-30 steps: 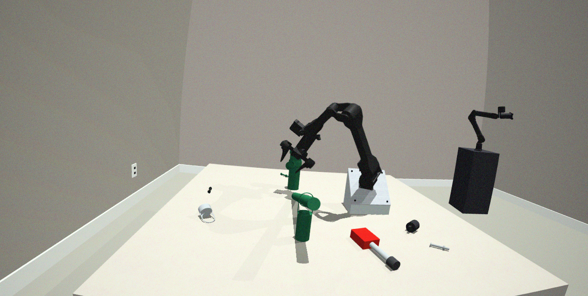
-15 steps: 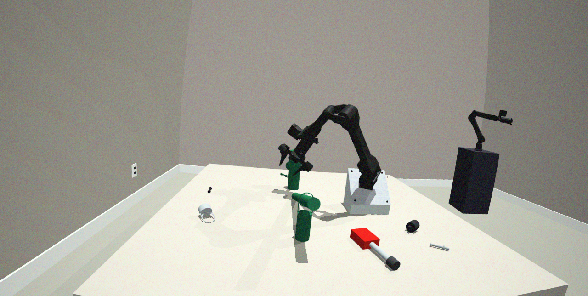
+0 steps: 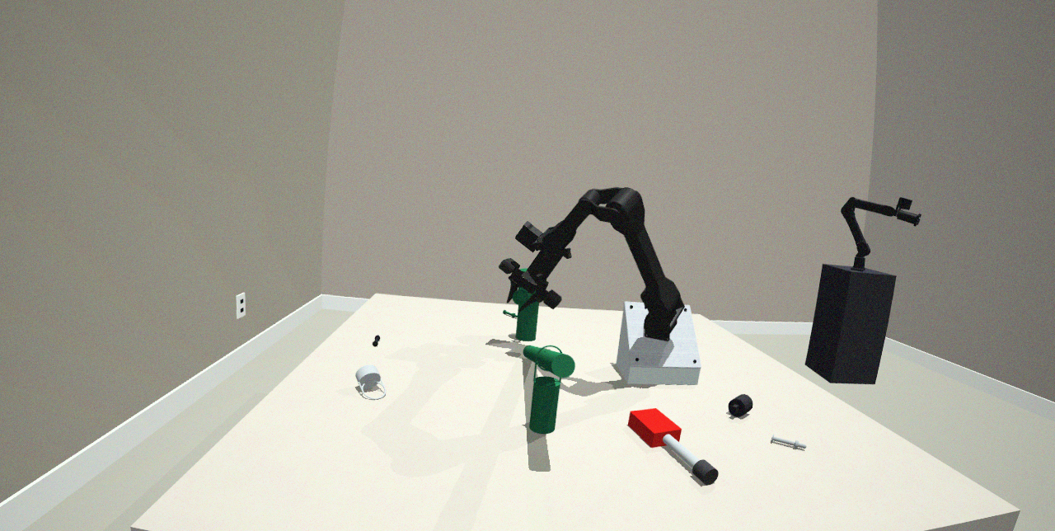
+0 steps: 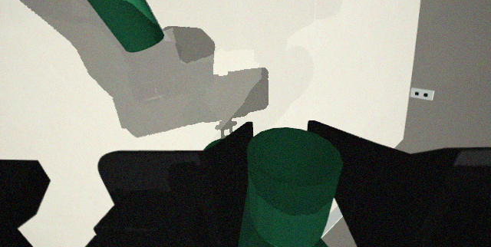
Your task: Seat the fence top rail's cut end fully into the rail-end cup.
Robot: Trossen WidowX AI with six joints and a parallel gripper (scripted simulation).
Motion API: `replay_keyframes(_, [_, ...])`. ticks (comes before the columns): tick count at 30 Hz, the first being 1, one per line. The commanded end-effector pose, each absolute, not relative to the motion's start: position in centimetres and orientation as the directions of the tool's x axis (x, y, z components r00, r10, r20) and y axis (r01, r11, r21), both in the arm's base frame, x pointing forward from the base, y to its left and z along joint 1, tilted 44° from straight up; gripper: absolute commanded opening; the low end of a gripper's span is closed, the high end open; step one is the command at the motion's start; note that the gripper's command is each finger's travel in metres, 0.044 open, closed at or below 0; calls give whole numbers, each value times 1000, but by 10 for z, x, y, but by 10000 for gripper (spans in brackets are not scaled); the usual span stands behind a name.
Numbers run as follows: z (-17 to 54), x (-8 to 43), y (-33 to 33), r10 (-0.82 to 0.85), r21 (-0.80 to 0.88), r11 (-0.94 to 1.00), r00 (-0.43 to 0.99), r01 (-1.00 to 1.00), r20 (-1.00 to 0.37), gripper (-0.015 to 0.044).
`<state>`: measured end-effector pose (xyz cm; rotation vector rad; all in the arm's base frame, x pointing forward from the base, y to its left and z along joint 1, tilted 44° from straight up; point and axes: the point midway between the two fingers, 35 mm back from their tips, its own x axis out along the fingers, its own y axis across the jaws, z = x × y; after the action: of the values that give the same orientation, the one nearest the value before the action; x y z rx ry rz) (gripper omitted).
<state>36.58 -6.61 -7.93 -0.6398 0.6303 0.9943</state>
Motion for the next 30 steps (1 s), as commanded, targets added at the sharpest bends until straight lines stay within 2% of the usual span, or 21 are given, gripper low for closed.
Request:
replay_keyframes(1, [-79,363,-67,558,-214,380,408,-900,-722,0])
replay_keyframes(30, [-78,345,-67,629,-326,256,413,-910,-659,0])
